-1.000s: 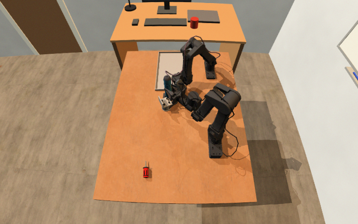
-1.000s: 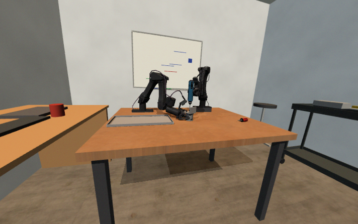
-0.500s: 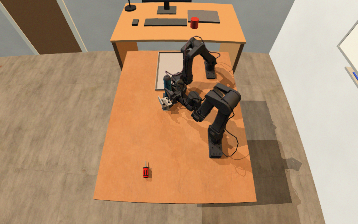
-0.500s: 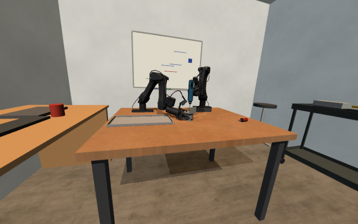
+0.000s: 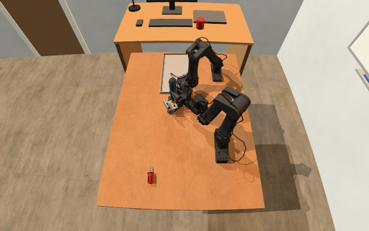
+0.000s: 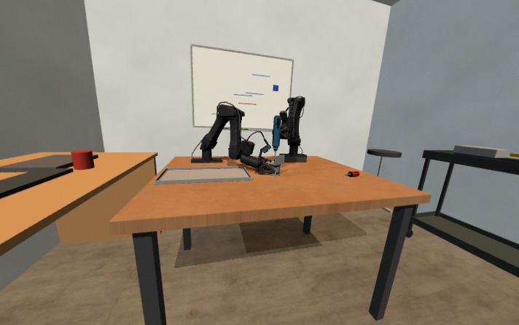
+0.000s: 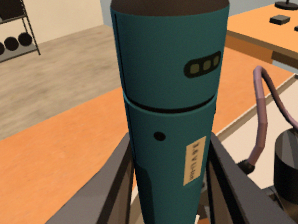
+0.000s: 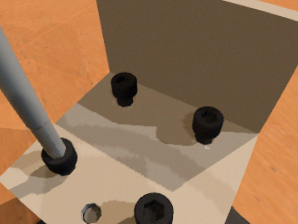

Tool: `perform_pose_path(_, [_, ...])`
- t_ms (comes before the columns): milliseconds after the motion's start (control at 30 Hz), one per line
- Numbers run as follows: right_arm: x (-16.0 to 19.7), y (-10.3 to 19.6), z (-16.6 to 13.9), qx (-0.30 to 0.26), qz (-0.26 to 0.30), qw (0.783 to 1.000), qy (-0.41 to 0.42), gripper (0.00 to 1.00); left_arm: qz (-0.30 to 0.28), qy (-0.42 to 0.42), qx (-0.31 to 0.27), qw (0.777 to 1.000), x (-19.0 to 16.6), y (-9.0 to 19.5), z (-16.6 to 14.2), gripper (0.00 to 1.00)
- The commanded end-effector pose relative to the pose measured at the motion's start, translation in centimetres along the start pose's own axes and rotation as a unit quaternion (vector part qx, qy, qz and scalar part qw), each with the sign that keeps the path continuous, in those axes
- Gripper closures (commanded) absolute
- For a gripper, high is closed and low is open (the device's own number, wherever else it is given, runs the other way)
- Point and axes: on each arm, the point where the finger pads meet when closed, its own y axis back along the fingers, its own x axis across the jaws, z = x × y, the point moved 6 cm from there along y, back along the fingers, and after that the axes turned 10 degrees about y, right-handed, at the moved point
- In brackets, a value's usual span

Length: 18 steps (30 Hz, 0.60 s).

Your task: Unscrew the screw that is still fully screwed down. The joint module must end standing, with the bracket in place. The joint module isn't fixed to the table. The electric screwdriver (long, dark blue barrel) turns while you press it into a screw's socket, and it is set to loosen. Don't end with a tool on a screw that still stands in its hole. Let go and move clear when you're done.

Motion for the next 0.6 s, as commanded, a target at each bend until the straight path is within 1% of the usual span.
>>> perform_pose_path(0, [0.76,0.22,-1.21,0.020,0.012,1.000,-0.010,0.41,-0.012,0.004,-0.073,0.997,-0.49,-0.47,3.78,0.58])
perform_pose_path(567, [0.76,0.22,-1.21,0.020,0.012,1.000,-0.010,0.41,-0.013,0.004,-0.079,0.997,-0.57,-0.48,4.33,0.58])
